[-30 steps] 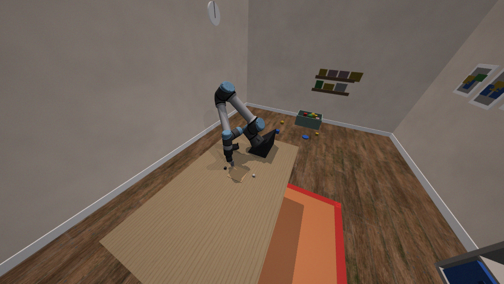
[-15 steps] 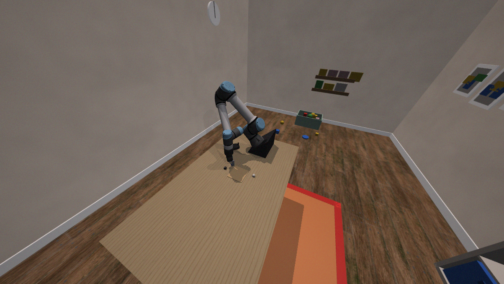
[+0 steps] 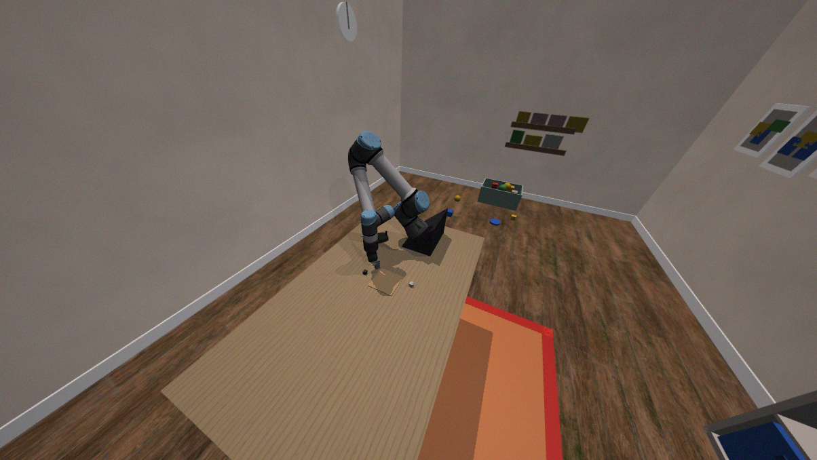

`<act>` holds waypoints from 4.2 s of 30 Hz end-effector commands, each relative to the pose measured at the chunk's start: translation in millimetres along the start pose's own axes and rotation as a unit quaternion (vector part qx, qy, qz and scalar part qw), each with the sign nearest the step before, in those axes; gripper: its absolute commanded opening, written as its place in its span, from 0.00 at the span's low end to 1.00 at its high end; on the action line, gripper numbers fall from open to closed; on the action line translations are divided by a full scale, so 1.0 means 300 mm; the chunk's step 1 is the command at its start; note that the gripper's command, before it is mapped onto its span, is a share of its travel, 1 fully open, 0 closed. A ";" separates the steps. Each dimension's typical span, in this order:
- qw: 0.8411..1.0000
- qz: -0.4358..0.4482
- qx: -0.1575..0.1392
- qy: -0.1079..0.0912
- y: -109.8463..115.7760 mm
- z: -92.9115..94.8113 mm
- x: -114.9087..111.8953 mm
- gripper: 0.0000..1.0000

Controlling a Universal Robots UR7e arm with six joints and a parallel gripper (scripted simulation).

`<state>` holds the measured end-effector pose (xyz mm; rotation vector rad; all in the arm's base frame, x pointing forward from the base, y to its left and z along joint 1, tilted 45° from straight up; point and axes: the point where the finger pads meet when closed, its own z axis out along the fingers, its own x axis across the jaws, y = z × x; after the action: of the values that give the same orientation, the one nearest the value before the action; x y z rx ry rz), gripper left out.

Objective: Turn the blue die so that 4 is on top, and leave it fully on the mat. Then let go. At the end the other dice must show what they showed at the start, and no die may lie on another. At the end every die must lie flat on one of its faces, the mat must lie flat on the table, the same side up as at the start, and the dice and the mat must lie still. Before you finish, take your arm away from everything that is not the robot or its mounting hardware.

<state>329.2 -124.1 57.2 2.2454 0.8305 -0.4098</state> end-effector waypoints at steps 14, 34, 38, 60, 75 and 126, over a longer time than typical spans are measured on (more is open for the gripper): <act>1.000 0.000 -0.001 0.000 -0.005 -0.002 0.001 1.00; 1.000 0.000 -0.001 0.000 -0.092 -0.002 0.110 1.00; 1.000 0.000 -0.001 0.000 -0.136 -0.002 0.164 1.00; 1.000 0.000 -0.001 0.000 -0.389 -0.002 0.478 1.00; 1.000 0.000 -0.001 0.000 -0.476 -0.001 0.586 1.00; 1.000 0.000 -0.001 0.000 -0.484 -0.004 0.596 1.00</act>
<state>364.3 34.3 -104.3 2.2435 0.8305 -0.4124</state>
